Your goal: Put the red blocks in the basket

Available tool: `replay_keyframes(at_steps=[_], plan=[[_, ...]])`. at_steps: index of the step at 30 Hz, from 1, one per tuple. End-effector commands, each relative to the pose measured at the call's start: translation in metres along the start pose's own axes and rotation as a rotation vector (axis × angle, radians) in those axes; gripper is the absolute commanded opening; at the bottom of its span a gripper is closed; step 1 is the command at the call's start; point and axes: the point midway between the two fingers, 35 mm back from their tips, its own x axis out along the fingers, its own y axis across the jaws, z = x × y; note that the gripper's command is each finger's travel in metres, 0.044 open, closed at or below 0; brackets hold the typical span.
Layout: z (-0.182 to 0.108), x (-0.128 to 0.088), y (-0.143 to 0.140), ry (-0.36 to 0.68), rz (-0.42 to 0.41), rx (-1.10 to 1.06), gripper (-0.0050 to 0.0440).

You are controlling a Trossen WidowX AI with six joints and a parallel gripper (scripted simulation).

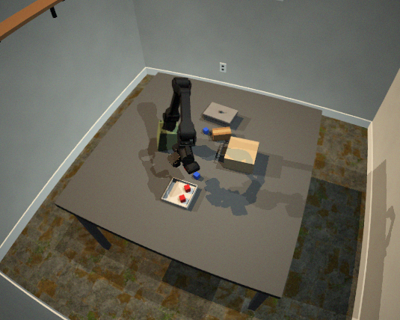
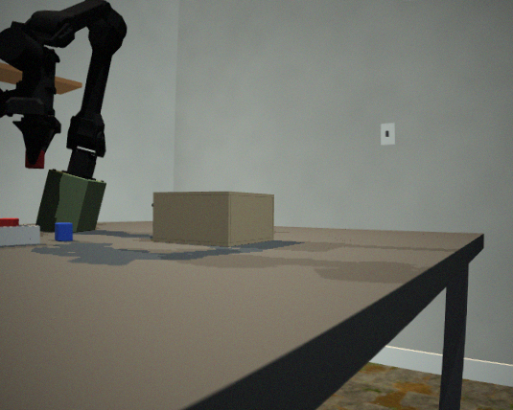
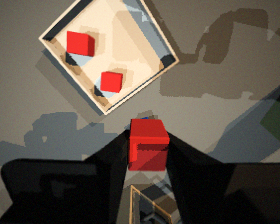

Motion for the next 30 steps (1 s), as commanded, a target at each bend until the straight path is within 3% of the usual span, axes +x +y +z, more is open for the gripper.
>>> replay_keyframes(at_steps=[1,6,11,20,22,25,30], plan=[[0.039,0.0,0.002,0.004,0.003,0.112,0.0],[0.069,0.0,0.002,0.004,0.003,0.112,0.0],[0.072,0.0,0.002,0.004,0.003,0.112,0.0],[0.072,0.06,0.002,0.004,0.003,0.112,0.0],[0.072,0.06,0.002,0.004,0.003,0.112,0.0],[0.071,0.08,0.002,0.004,0.003,0.112,0.0],[0.071,0.08,0.002,0.004,0.003,0.112,0.0]])
